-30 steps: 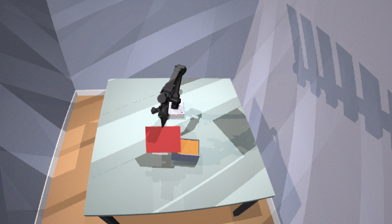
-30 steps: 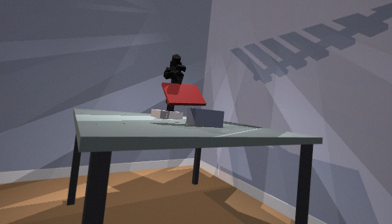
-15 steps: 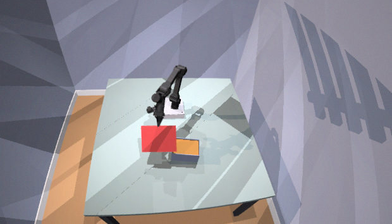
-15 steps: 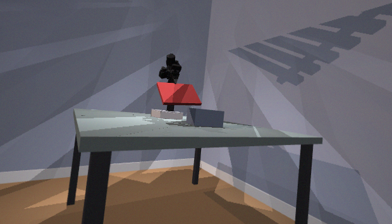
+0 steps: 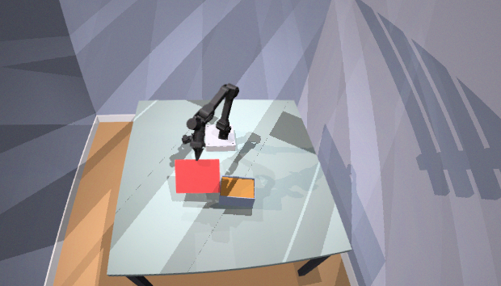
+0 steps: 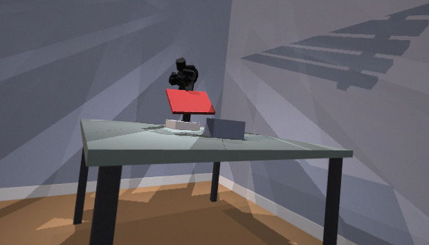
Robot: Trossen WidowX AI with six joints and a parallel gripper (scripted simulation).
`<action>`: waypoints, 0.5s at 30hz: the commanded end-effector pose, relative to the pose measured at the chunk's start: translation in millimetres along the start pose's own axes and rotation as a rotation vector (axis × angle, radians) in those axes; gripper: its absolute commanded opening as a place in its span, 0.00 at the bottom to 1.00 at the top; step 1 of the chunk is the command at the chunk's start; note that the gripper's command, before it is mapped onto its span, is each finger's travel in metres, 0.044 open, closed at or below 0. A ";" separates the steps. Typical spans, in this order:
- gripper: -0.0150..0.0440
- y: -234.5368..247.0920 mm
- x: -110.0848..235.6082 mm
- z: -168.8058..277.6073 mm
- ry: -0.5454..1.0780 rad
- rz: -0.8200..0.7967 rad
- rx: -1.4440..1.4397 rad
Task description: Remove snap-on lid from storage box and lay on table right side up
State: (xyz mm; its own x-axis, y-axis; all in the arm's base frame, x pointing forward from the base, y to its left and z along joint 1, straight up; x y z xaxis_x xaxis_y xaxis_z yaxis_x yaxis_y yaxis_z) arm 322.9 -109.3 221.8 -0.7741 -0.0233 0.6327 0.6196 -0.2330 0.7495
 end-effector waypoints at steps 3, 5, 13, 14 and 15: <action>0.25 6.5 2.6 -10.4 0.003 -0.012 0.008; 0.25 7.3 2.9 -14.3 0.003 -0.012 0.009; 0.25 10.7 4.1 -29.8 0.002 -0.012 0.010; 0.25 11.1 4.2 -31.8 0.001 -0.012 0.010; 0.25 11.5 4.4 -33.7 0.001 -0.012 0.010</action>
State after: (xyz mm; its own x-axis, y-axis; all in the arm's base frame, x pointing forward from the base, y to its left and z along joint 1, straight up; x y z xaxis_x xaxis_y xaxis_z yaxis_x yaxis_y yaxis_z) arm 321.4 -139.1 222.2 -0.7740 -0.0215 0.6328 0.6196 -0.2313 0.7501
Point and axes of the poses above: the point midway between the two fingers, 35 mm back from their tips, its own x axis back along the fingers, its own y axis across the jaws, z = x × y, the point moved 2 cm from there along x, back along the fingers, and after that the axes turned 15 degrees about -x, right-handed, at the moved point
